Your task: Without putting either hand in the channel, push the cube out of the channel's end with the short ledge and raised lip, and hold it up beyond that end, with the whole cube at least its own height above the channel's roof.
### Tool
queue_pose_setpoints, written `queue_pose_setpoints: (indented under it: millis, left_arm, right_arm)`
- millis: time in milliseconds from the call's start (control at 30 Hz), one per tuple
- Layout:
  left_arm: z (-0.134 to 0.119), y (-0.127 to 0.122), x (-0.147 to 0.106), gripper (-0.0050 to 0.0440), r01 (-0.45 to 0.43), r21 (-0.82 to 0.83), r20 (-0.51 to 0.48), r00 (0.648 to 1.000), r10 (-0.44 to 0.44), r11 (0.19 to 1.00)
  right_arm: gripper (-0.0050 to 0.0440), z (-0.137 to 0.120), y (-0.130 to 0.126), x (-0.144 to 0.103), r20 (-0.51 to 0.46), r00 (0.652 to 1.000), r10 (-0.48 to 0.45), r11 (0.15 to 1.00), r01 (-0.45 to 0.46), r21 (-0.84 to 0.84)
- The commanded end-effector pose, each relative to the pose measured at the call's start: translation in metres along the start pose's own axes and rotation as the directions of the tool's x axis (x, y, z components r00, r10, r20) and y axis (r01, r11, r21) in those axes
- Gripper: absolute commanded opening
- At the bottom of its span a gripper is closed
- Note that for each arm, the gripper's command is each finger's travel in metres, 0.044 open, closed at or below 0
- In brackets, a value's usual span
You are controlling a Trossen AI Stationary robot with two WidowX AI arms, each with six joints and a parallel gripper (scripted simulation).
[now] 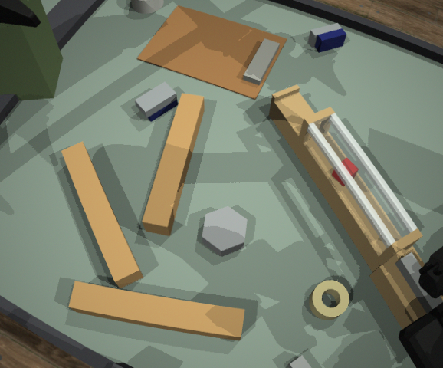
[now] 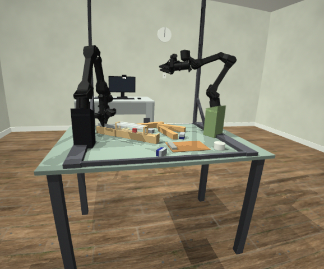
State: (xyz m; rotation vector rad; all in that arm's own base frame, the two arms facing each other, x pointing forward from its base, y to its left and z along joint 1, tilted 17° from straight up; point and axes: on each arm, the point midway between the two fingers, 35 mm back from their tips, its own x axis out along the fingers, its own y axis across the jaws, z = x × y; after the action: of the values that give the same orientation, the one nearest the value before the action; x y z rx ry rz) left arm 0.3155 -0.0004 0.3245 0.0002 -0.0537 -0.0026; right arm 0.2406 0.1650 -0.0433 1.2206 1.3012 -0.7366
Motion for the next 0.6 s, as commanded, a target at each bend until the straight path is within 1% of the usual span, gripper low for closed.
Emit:
queue_pose_setpoints:
  millis: [0,100,200,567]
  left_arm:
    - [0.007,0.0,-0.001,0.04,-0.001,0.003,0.017,1.0,0.001,1.0]
    - [0.007,0.0,-0.001,0.04,-0.001,0.003,0.017,1.0,0.001,1.0]
    - [0.007,0.0,-0.001,0.04,-0.001,0.003,0.017,1.0,0.001,1.0]
    - [0.007,0.0,-0.001,0.04,-0.001,0.003,0.017,1.0,0.001,1.0]
  right_arm:
    - [0.0,0.007,0.004,-0.003,-0.002,1.0,0.015,1.0,-0.015,-0.002]
    - [0.0,0.004,0.004,-0.003,-0.002,1.0,0.016,1.0,-0.016,-0.001]
    - [0.0,0.013,0.004,-0.003,-0.002,1.0,0.018,1.0,-0.018,-0.003]
    - [0.0,0.027,0.005,-0.004,-0.003,1.0,0.02,1.0,-0.02,-0.004]
